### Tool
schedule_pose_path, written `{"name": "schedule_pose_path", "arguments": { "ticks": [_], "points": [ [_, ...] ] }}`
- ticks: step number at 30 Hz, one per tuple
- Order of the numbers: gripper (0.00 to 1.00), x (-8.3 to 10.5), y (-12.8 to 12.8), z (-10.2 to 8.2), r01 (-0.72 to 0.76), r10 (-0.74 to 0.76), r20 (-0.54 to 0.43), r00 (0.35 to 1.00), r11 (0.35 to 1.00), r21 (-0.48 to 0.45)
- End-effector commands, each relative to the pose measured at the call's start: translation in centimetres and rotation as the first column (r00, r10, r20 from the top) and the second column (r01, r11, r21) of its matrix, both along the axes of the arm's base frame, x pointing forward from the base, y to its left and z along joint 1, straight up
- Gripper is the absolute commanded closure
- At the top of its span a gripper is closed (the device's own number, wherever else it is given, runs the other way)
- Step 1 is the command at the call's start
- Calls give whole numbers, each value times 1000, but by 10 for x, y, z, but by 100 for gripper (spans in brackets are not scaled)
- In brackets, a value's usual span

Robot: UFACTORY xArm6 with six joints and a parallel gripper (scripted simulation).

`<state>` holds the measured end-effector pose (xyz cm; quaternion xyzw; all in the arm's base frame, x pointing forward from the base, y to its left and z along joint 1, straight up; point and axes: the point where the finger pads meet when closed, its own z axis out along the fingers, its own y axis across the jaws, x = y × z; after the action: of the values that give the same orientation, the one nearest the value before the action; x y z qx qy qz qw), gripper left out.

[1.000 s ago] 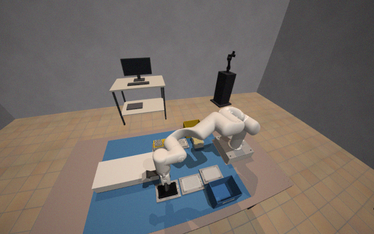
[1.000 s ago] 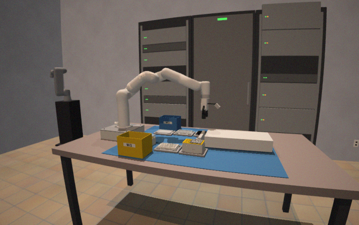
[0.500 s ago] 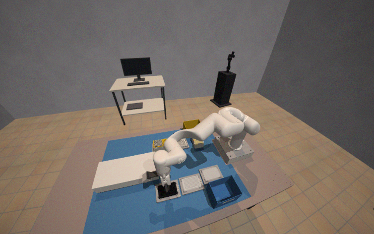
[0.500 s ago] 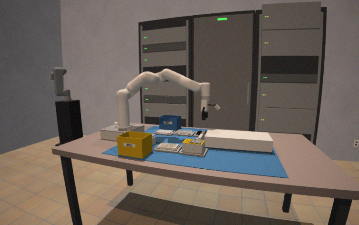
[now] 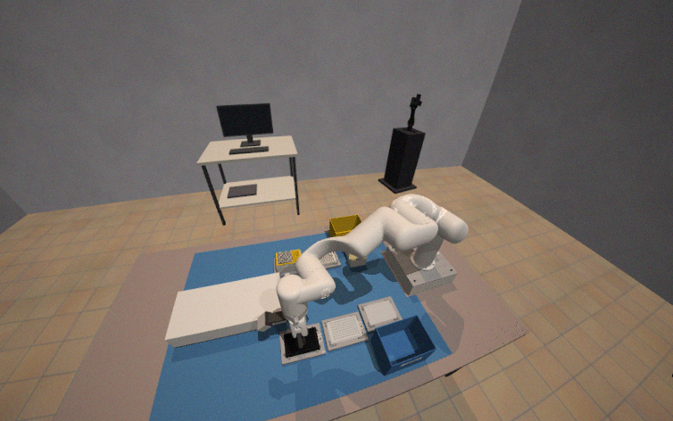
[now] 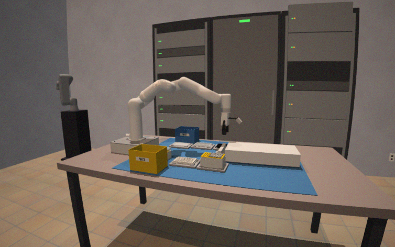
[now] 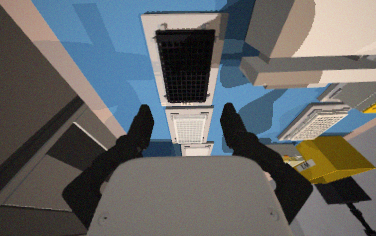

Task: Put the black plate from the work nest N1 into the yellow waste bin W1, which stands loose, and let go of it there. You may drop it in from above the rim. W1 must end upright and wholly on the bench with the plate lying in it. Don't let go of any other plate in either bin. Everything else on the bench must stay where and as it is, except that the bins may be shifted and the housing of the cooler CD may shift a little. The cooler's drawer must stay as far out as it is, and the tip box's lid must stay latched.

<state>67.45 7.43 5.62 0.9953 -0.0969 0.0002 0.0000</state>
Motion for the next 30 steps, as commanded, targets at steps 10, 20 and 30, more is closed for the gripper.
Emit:
{"name": "schedule_pose_path", "arguments": {
  "ticks": [10,20,30],
  "points": [
    [0,2,0,-15,0,0,6,1000,1000,1],
    [0,2,0,-32,0,0,6,1000,1000,1],
    [0,2,0,-45,0,0,6,1000,1000,1]
  ]
}}
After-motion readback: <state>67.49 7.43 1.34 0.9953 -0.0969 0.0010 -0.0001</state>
